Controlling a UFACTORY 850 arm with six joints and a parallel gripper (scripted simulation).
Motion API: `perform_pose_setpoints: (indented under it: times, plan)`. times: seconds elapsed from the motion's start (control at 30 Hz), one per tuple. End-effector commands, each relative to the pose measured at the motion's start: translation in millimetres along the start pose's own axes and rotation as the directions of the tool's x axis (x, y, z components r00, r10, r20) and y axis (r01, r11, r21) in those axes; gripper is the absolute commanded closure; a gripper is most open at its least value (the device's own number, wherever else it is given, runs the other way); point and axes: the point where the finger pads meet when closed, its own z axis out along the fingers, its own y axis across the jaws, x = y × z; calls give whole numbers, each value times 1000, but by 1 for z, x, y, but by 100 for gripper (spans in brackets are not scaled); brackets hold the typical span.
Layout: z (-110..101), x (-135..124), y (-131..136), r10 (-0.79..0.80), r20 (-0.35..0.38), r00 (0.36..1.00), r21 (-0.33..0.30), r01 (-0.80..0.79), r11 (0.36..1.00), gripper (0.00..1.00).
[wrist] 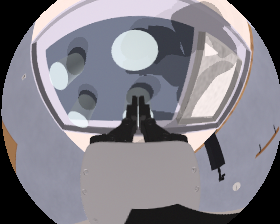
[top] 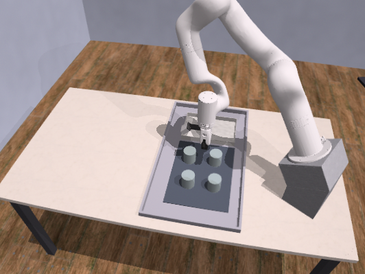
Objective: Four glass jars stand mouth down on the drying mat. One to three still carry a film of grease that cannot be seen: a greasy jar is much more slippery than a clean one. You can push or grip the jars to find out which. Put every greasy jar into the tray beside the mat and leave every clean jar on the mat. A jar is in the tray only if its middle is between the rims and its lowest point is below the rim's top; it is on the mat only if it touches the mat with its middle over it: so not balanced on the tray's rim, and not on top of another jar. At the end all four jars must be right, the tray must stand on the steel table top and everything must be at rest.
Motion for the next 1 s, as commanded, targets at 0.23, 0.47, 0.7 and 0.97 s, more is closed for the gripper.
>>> perform_pose_setpoints:
  times: [0.23, 0.47, 0.7, 0.97]
  plan:
    - [43, 2, 1, 1, -6, 1000, 1, -1, 1000, 100]
    - [43, 2, 1, 1, -6, 1000, 1, -1, 1000, 100]
    - [43, 1, 1, 1, -6, 1000, 1, -1, 1000, 100]
    - [43, 0, 1, 1, -6, 1000, 1, -1, 1000, 100]
